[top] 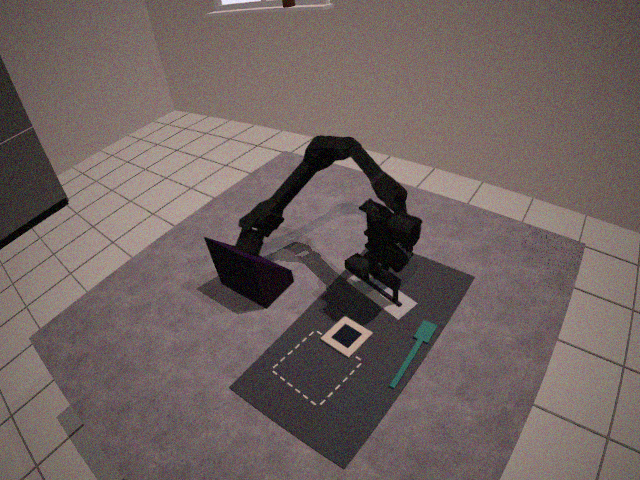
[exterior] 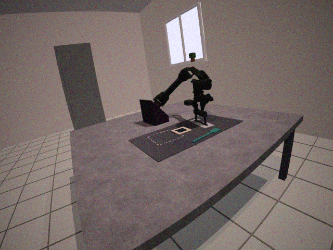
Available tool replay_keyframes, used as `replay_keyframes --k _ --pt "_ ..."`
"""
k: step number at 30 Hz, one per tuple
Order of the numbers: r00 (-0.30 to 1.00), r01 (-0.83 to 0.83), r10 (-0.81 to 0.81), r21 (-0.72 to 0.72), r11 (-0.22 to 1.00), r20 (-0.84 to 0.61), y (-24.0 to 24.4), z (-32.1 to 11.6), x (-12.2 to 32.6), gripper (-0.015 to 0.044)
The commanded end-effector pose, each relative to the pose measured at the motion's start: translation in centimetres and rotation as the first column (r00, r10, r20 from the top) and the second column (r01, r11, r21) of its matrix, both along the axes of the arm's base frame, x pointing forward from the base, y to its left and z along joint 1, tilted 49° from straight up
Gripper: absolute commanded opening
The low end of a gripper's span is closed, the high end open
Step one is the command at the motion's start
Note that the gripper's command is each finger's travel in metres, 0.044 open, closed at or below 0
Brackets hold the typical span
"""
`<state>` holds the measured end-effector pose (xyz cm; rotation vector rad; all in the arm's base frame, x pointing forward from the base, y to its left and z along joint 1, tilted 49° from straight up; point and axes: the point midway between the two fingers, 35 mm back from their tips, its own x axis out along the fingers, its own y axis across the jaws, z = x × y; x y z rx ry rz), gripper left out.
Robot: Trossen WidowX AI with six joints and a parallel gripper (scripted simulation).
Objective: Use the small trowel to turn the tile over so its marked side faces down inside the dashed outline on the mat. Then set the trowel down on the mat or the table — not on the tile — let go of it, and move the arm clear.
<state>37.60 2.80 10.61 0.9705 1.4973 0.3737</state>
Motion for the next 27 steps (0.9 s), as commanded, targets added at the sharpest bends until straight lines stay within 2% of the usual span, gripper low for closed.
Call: replay_keyframes --k 1,4,11,16,17,27 --pt "0.990 0.093 -0.092 0.010 0.996 -0.109 0.01 -0.04 -0.06 0.0130" --pt "0.978 0.138 -0.134 0.011 0.990 -0.159 0.01 -0.04 -0.06 0.0130" --pt "0.977 0.141 -0.137 0.011 0.990 -0.163 0.01 -0.04 -0.06 0.0130" --pt "0.977 0.141 -0.137 0.011 0.990 -0.163 0.01 -0.04 -0.06 0.0261" --pt "0.977 0.141 -0.137 0.011 0.990 -0.163 0.01 -0.04 -0.06 0.0270" --pt "0.977 0.141 -0.137 0.011 0.990 -0.163 0.01 -0.04 -0.06 0.0270"
